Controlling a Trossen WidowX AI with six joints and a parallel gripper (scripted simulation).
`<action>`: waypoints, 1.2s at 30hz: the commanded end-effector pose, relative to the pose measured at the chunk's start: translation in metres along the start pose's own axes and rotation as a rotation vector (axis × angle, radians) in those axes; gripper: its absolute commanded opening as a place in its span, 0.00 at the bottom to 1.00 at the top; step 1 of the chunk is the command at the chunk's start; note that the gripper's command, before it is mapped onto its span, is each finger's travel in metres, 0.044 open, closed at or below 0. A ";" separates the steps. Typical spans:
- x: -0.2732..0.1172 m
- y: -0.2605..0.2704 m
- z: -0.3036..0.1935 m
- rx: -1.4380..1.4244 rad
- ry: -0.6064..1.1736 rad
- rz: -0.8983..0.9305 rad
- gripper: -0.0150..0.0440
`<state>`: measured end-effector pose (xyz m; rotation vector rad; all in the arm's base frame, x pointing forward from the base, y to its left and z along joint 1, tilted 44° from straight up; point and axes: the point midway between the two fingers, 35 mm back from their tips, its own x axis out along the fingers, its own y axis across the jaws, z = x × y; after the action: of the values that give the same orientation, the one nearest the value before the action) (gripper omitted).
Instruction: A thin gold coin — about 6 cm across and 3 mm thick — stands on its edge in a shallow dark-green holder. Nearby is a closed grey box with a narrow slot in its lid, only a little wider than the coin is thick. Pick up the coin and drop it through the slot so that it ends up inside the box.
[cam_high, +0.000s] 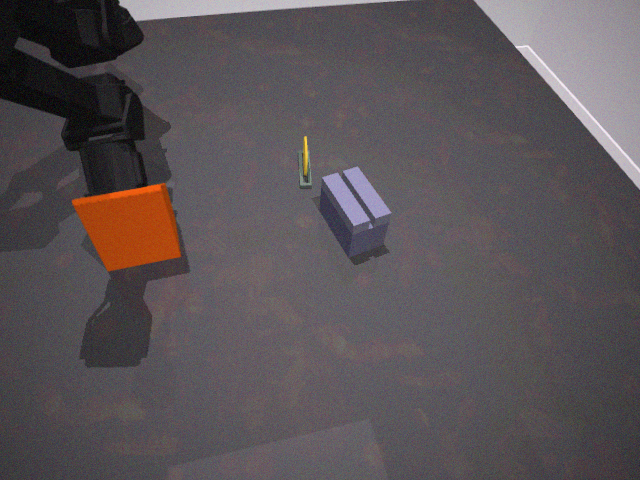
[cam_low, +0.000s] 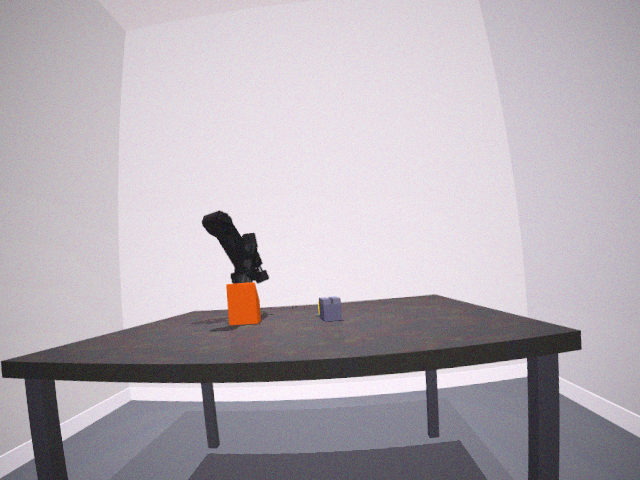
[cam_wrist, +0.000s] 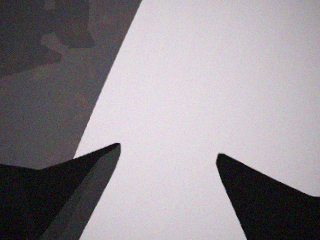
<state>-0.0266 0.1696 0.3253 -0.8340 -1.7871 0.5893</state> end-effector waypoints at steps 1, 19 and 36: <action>0.001 0.002 -0.001 0.015 0.002 0.013 0.89; -0.040 0.162 -0.126 1.363 0.943 0.666 0.53; -0.163 0.201 -0.182 2.343 2.237 -0.049 0.53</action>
<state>0.1960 0.2166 0.1789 -0.0408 0.6969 1.0693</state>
